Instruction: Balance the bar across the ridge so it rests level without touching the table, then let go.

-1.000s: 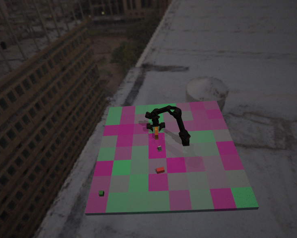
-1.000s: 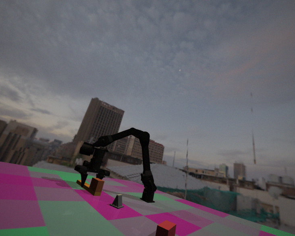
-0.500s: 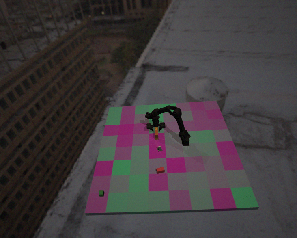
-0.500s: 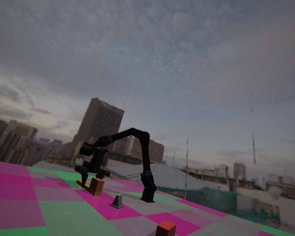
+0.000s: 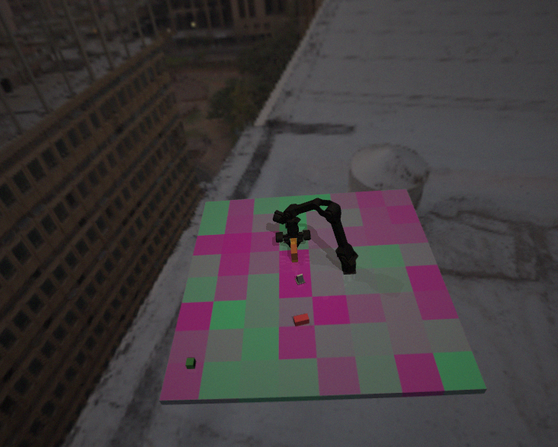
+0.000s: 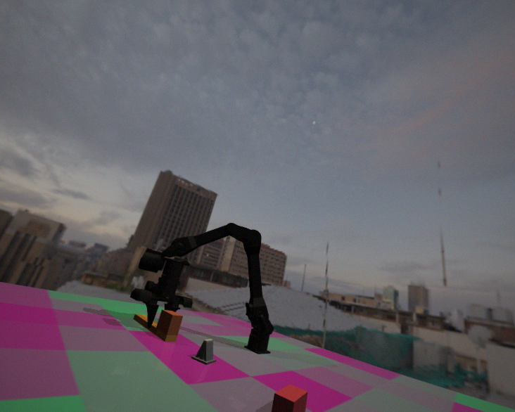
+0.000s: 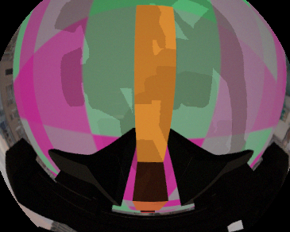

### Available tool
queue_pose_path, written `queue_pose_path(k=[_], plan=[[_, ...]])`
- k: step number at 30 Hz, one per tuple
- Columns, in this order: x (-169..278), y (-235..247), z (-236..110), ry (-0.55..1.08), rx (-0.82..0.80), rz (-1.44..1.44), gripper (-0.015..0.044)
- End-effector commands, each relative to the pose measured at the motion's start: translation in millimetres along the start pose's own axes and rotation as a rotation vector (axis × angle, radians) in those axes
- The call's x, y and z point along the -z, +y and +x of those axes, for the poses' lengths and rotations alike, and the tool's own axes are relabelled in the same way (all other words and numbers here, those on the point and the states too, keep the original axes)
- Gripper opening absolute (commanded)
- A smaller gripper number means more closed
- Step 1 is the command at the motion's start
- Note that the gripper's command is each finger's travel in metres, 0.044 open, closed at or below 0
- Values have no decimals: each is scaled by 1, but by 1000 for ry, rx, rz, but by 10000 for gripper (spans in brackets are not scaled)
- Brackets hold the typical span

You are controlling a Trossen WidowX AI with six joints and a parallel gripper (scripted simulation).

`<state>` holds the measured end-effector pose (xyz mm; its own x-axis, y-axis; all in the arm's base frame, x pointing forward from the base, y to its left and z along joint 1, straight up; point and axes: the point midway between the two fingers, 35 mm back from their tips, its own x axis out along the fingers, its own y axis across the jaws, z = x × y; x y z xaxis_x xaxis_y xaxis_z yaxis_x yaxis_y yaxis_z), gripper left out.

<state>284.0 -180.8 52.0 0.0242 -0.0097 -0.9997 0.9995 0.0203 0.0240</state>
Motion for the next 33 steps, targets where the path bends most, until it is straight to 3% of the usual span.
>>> queue_pose_path(k=[1,33], plan=[[-2,3,-10,-5,-6,0,0],[-1,1,-92,-8,-4,5,0]])
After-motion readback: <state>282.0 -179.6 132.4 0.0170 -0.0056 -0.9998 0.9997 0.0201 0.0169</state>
